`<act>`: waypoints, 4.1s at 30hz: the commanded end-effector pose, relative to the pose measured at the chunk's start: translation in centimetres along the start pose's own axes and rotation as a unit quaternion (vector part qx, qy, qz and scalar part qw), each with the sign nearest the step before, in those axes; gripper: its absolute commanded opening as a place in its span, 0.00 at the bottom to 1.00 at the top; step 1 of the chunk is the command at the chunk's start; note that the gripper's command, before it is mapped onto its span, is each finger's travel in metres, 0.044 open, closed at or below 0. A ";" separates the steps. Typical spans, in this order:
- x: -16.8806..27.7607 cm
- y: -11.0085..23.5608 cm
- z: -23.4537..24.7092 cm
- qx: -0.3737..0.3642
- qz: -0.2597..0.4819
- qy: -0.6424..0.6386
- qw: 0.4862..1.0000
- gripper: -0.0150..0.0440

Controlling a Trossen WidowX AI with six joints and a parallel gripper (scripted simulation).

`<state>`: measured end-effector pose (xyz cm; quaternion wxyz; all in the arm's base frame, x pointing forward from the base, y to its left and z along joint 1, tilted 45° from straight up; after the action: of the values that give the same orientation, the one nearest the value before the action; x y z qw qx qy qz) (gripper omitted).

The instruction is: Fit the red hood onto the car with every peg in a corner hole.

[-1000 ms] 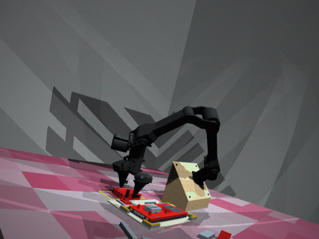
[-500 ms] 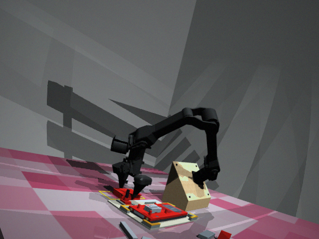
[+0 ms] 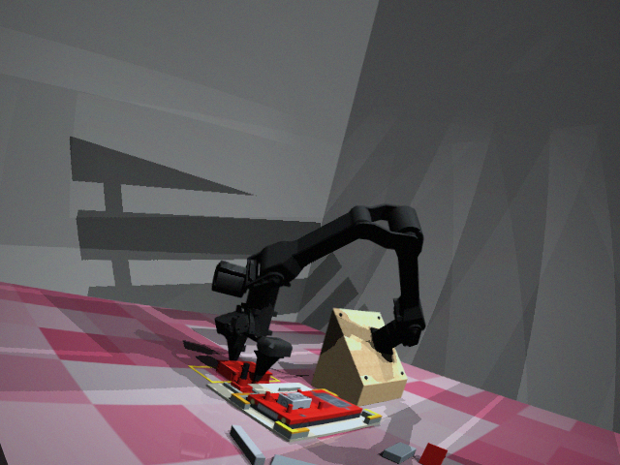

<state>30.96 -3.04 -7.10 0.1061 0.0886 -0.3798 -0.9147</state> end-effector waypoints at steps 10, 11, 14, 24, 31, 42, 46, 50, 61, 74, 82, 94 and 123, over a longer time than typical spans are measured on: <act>0.0 0.0 0.0 0.000 0.000 0.000 1.000 0.72; 0.0 0.0 0.0 0.000 0.000 0.000 1.000 0.68; 0.0 0.3 0.0 0.000 0.000 0.000 1.000 0.54; 0.0 3.1 0.0 0.001 0.000 0.000 1.000 0.25; 0.0 6.0 -0.1 0.002 0.000 0.000 1.000 0.25; 0.0 9.5 -0.1 0.002 0.001 -0.001 1.000 0.25; 0.0 9.9 -0.1 0.002 0.001 -0.001 1.000 0.25; -0.9 9.6 1.4 0.003 0.001 -0.002 1.000 0.25; -4.3 10.0 8.4 0.008 0.000 0.010 1.000 0.25; -6.1 9.9 17.5 -0.001 -0.001 0.027 1.000 0.25; -6.2 9.5 18.3 -0.003 0.000 0.028 1.000 0.25; -6.1 4.8 18.1 -0.005 0.000 0.028 1.000 0.25; -6.2 4.9 18.2 -0.005 -0.001 0.028 1.000 0.25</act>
<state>33.10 7.53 9.55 0.1182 0.1159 -0.3734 -0.9128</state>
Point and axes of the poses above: the point midway between the two fingers, 35 mm back from their tips, its own y axis back along the fingers, its own z axis across the jaws, x = y × z, the point moved 9 cm from there along y, back along the fingers, and after that the axes turned 9 degrees about y, right-handed, at the moved point
